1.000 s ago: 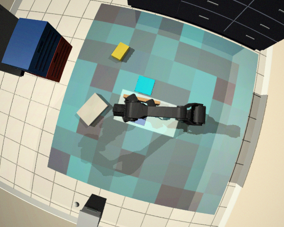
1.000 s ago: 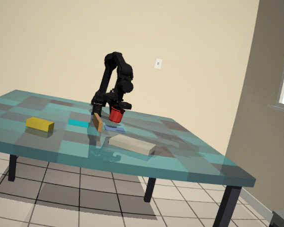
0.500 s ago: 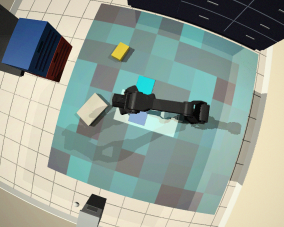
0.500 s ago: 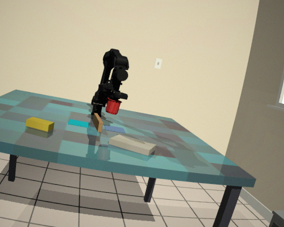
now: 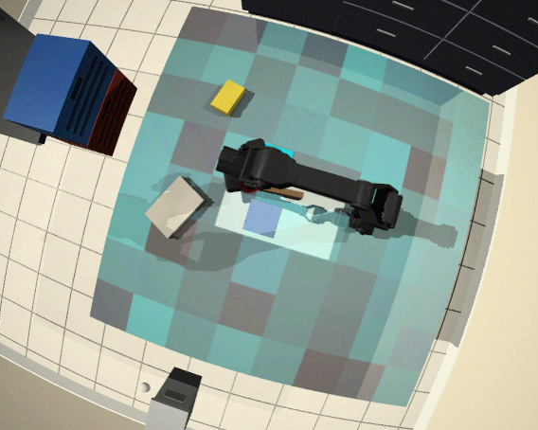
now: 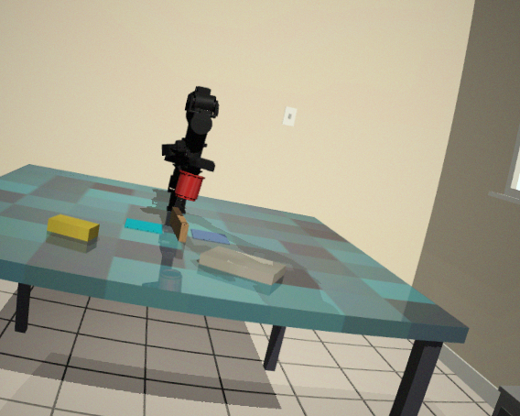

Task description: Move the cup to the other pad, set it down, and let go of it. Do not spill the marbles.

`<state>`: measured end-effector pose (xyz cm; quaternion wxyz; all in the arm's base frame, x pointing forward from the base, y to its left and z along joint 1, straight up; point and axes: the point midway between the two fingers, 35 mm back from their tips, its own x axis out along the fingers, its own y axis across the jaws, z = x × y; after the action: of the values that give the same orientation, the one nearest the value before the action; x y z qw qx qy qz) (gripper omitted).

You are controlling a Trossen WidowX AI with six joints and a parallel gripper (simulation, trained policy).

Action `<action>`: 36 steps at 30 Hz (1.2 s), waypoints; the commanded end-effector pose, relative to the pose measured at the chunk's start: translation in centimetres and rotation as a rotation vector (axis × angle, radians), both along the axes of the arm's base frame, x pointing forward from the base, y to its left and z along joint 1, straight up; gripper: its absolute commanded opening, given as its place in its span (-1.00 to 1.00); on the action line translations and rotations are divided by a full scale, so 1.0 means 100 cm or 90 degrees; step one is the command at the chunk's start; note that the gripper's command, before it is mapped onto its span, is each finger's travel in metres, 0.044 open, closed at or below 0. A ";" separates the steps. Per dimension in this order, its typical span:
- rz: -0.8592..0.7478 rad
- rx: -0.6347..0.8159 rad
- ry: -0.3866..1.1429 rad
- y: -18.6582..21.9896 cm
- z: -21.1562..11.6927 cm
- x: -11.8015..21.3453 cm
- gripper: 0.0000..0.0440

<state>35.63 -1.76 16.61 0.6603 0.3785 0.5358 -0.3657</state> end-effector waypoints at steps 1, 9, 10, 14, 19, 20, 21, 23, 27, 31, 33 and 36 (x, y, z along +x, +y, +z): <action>-0.015 -0.006 -0.013 -0.017 0.000 0.003 -1.00; -0.046 -0.014 -0.026 -0.047 -0.009 0.005 -1.00; -0.050 -0.014 -0.028 -0.050 -0.011 0.005 -1.00; -0.063 -0.017 -0.031 -0.062 -0.018 0.004 -1.00; -0.076 -0.019 -0.033 -0.074 -0.029 0.002 -1.00; -0.079 -0.019 -0.033 -0.076 -0.032 0.002 -1.00; -0.081 -0.020 -0.033 -0.078 -0.034 0.001 -1.00; -0.085 -0.020 -0.033 -0.081 -0.039 0.000 -1.00; -0.092 -0.020 -0.033 -0.086 -0.050 -0.003 -0.99; -0.097 -0.019 -0.031 -0.089 -0.062 -0.007 -1.00; -0.100 -0.019 -0.030 -0.089 -0.067 -0.009 -1.00; -0.104 -0.017 -0.026 -0.090 -0.076 -0.013 -0.99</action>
<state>34.69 -10.63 9.85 0.6457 0.4193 0.4835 -0.4165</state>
